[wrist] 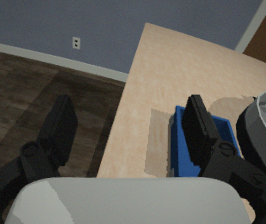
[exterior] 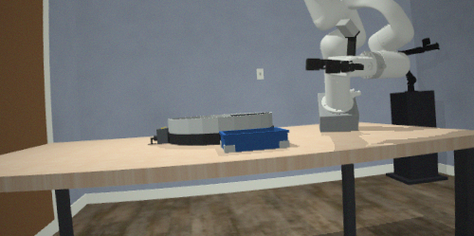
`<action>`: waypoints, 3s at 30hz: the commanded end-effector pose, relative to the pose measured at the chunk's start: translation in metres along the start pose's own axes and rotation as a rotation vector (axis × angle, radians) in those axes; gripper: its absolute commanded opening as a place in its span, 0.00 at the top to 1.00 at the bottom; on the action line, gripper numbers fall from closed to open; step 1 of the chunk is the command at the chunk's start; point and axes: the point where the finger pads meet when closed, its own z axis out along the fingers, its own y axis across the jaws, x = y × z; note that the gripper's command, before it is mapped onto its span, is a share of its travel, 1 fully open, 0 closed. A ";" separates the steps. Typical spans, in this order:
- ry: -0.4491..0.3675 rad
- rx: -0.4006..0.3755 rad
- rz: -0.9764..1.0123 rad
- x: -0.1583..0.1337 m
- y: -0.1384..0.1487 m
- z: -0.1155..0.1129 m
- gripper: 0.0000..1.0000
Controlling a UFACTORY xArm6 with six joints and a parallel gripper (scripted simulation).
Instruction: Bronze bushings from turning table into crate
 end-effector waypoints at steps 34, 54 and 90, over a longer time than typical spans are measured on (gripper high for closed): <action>-0.177 -0.763 -0.361 -0.049 0.189 0.038 0.00; -0.369 -1.349 -0.417 -0.063 0.298 -0.010 0.00; -0.690 -2.299 0.066 -0.100 0.351 -0.110 0.00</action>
